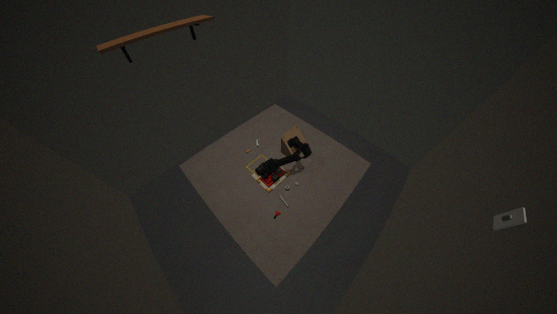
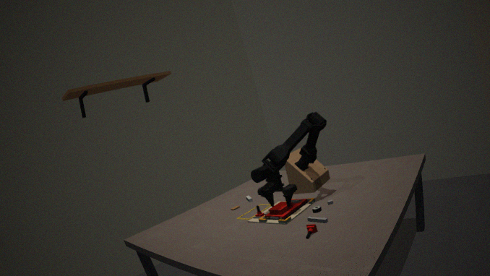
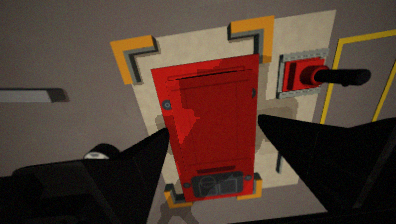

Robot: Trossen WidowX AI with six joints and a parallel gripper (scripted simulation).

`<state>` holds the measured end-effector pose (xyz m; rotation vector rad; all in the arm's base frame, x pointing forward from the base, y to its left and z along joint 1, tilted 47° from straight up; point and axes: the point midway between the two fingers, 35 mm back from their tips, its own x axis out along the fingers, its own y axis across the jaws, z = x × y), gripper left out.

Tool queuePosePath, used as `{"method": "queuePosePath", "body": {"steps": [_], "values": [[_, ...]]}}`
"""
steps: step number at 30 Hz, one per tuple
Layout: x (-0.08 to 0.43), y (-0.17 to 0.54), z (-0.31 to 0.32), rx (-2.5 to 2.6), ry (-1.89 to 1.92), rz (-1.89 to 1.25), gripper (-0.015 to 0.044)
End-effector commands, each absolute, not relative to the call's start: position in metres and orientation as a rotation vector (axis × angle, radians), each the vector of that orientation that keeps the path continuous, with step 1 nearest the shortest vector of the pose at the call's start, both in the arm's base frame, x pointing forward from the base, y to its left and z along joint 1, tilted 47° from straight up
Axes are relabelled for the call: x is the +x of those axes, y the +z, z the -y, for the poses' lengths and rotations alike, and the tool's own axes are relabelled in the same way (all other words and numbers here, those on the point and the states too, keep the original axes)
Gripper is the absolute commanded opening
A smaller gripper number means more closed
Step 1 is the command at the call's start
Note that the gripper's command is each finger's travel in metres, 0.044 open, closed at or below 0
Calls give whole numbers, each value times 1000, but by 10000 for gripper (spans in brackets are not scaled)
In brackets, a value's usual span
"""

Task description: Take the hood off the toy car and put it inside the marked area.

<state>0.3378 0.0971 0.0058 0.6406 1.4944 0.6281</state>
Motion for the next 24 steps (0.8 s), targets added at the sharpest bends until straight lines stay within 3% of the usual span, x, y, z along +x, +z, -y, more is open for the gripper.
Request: {"method": "queuePosePath", "body": {"steps": [1,18,22,24], "values": [[338,4,-98,650,625,-1495,440],[337,-2,-104,650,626,-1495,440],[338,0,-103,642,627,-1494,335],[338,0,-103,642,627,-1494,322]]}}
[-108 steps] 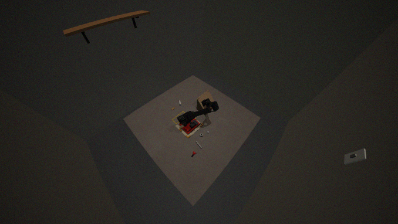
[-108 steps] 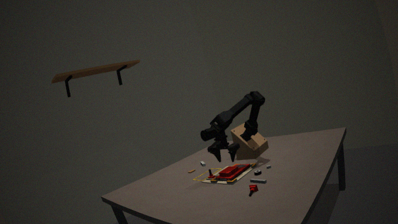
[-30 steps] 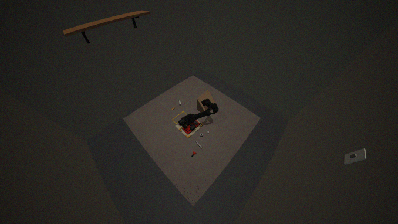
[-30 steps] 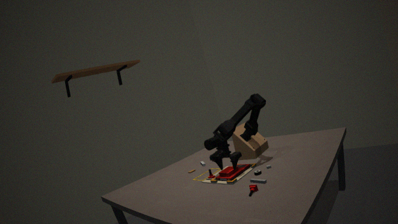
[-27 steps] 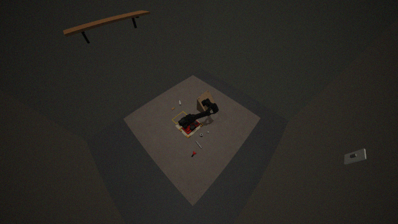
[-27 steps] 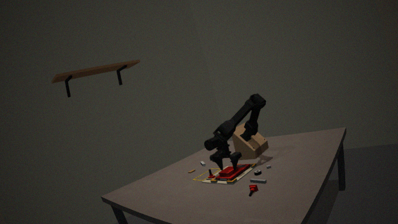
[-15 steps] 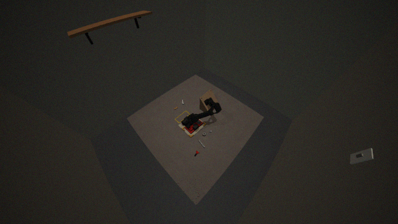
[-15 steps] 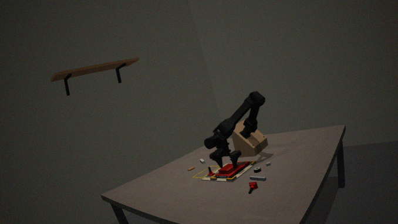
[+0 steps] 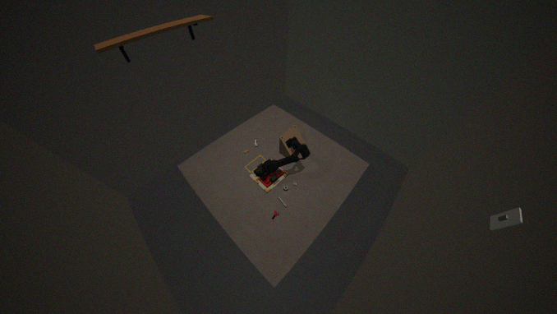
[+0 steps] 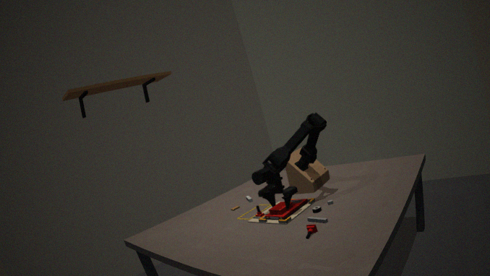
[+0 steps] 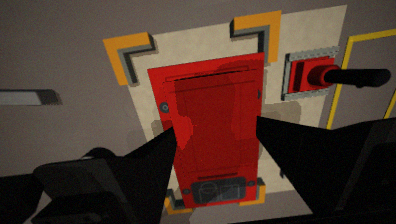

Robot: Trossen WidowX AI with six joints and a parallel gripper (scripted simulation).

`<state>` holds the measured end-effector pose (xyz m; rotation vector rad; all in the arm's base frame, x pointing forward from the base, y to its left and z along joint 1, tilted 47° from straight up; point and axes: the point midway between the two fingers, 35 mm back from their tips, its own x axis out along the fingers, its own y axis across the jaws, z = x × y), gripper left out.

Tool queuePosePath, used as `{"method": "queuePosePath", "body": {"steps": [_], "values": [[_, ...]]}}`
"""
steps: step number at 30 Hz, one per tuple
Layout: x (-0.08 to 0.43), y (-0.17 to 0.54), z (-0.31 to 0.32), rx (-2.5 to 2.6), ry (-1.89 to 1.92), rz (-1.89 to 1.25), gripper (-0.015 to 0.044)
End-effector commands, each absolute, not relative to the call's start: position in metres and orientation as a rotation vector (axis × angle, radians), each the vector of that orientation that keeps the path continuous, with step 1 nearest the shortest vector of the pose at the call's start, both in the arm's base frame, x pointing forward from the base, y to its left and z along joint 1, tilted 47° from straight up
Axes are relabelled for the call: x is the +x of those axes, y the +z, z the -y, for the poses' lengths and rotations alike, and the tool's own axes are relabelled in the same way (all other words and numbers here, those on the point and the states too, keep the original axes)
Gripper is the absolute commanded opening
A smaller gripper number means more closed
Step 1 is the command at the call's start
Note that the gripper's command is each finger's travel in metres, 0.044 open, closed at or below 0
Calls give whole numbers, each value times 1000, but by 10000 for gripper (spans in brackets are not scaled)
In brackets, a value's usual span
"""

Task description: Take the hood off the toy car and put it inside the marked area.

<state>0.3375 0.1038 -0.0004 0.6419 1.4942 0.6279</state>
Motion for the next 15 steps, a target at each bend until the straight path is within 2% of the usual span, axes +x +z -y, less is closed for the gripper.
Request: {"method": "queuePosePath", "body": {"steps": [1,7,15], "values": [[338,0,-103,642,627,-1494,315],[338,0,-103,642,627,-1494,275],[338,2,-101,642,627,-1494,65]]}}
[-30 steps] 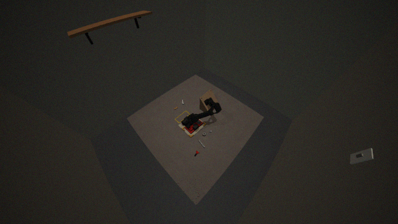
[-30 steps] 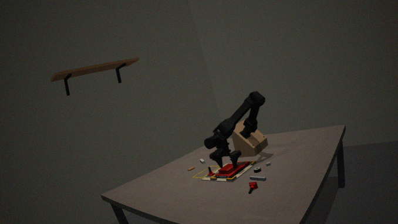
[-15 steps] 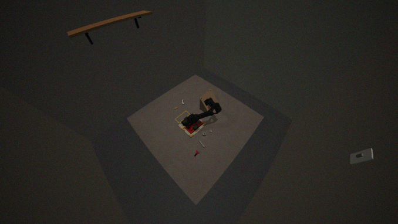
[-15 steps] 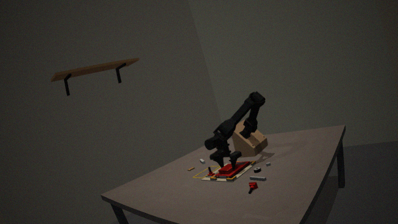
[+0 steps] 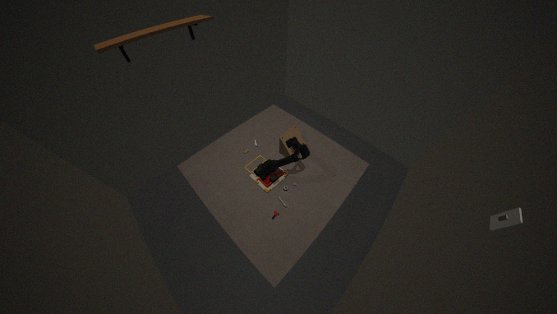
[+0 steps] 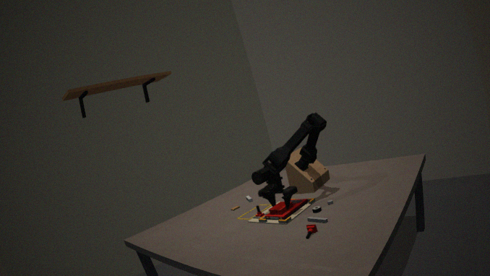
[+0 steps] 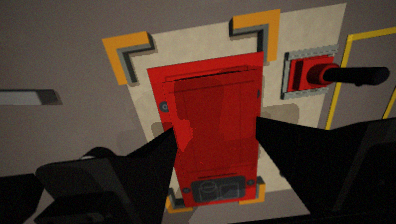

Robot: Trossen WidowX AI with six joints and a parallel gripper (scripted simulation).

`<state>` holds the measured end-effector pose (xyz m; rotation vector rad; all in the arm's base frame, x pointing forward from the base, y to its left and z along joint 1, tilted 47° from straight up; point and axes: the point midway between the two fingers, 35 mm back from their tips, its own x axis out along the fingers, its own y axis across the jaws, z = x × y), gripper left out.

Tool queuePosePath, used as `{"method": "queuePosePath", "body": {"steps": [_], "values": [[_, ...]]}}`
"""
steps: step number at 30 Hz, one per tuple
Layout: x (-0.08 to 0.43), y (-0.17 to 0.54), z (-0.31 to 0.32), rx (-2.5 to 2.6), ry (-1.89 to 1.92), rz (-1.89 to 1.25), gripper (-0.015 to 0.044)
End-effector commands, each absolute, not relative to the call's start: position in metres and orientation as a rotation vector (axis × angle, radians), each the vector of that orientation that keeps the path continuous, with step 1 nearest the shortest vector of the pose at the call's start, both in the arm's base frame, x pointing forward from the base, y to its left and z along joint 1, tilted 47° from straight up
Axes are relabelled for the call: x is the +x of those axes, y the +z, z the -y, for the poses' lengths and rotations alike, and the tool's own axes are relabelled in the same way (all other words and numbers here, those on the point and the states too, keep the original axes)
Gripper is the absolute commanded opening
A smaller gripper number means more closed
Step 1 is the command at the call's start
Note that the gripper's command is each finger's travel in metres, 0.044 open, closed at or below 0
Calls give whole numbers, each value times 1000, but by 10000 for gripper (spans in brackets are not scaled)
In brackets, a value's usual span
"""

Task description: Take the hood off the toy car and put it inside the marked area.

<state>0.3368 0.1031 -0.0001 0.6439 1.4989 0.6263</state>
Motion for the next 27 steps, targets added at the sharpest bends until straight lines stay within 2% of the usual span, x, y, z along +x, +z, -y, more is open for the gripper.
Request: {"method": "queuePosePath", "body": {"steps": [1,3,27], "values": [[338,3,-100,642,627,-1494,39],[338,3,-99,641,627,-1494,0],[338,14,-88,641,626,-1494,0]]}}
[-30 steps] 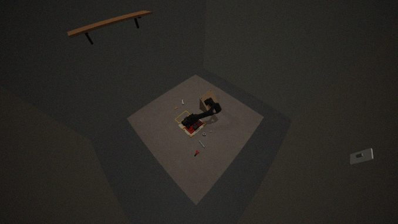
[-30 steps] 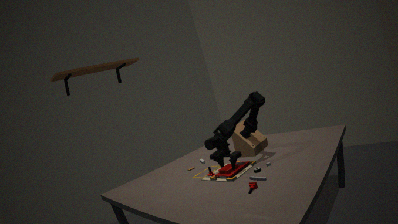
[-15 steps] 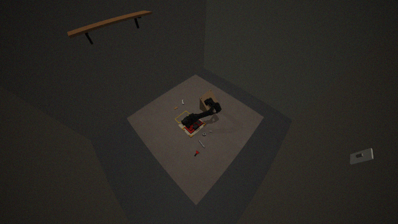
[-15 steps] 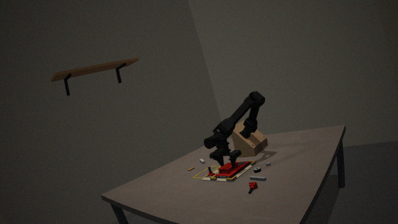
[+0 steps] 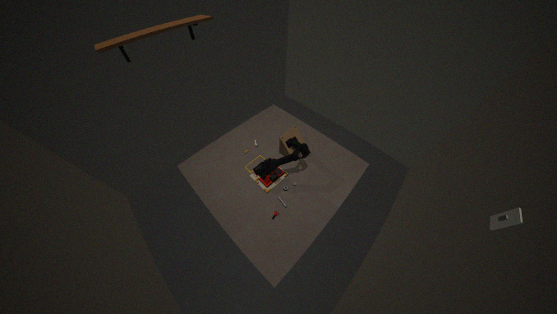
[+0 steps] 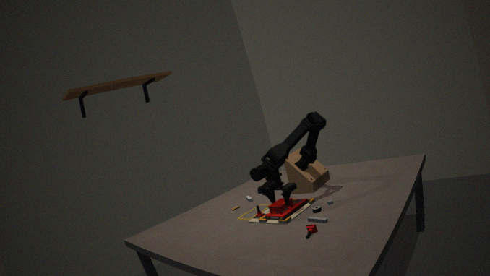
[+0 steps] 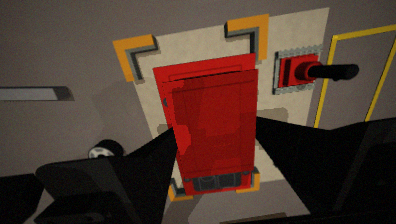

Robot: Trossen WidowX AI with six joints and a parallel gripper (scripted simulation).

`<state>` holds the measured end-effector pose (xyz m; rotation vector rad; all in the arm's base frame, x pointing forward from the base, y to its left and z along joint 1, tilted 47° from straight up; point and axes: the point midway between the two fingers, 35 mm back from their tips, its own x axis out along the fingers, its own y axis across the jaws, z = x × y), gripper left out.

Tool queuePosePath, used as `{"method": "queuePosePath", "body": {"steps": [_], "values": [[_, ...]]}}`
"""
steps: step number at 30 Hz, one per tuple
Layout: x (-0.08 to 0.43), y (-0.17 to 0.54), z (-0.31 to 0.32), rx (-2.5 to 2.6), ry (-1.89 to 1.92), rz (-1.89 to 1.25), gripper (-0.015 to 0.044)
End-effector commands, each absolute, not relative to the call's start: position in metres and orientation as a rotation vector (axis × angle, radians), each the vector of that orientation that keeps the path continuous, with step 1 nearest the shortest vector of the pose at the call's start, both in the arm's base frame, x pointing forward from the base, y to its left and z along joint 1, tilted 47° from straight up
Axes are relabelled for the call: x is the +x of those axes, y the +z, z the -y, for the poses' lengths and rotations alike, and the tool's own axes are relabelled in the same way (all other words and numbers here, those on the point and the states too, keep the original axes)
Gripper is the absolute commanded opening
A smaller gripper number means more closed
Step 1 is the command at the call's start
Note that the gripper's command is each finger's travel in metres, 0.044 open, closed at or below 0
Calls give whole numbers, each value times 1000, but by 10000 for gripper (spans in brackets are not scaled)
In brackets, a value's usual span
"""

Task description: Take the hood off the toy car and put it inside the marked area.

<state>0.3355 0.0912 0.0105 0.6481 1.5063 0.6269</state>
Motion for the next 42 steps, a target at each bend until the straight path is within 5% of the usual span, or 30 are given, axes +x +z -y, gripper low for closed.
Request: {"method": "queuePosePath", "body": {"steps": [1,26,42], "values": [[338,15,-87,641,626,-1494,0],[339,49,-50,639,624,-1495,0],[339,-8,3,635,596,-1509,0]]}}
